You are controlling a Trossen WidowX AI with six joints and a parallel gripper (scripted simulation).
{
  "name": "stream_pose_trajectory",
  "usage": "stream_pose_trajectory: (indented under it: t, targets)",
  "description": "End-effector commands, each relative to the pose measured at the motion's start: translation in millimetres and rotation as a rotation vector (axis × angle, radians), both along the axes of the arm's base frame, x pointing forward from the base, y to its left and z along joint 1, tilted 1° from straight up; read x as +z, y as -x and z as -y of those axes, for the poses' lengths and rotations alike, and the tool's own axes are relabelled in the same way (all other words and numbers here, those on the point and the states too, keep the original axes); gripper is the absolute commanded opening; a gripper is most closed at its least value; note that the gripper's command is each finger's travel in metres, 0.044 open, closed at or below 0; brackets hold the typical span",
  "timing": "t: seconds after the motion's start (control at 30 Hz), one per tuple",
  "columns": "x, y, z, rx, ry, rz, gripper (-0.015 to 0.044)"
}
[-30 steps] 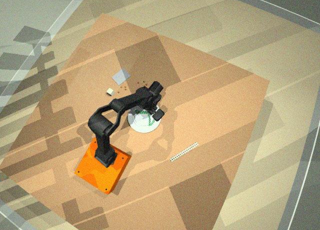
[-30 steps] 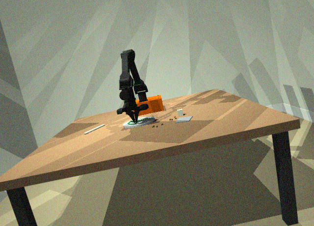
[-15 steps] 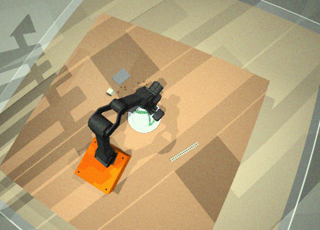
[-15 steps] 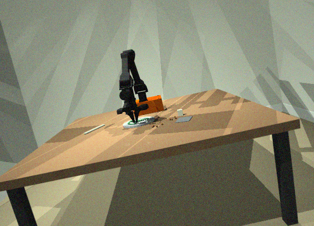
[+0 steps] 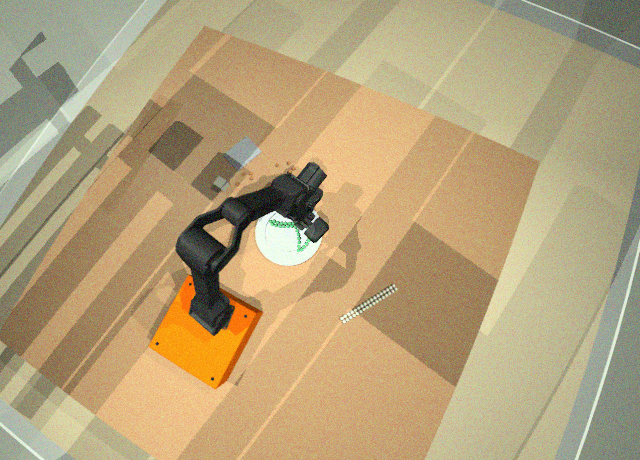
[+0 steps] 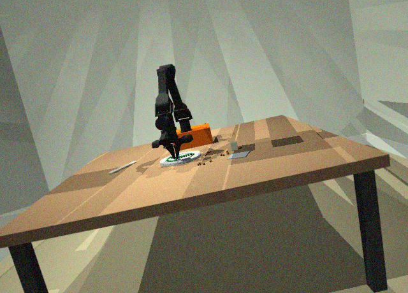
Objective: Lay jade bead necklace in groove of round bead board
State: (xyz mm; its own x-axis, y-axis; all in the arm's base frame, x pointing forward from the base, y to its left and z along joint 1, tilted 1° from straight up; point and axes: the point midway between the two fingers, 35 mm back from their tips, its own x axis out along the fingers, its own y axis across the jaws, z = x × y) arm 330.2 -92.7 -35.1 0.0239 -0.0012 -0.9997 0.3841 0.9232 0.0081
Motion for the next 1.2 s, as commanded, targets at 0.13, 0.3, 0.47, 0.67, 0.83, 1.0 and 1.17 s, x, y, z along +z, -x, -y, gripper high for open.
stream_pose_trajectory:
  t: [0.13, 0.3, 0.47, 0.67, 0.83, 1.0, 1.17]
  targets:
    - [4, 0, 0, -0.003, 0.000, -0.002, 0.0000]
    - [6, 1, 0, -0.005, 0.000, -0.003, 0.0000]
    - [6, -6, -3, -0.005, -0.001, -0.003, 0.0000]
    - [7, -19, -9, -0.005, -0.001, -0.001, 0.0000]
    - [3, -19, -9, -0.005, -0.001, -0.002, 0.0000]
    - [-1, -19, -9, -0.005, -0.001, -0.002, 0.0000]
    - [2, -20, -9, 0.000, 0.000, 0.004, 0.0131]
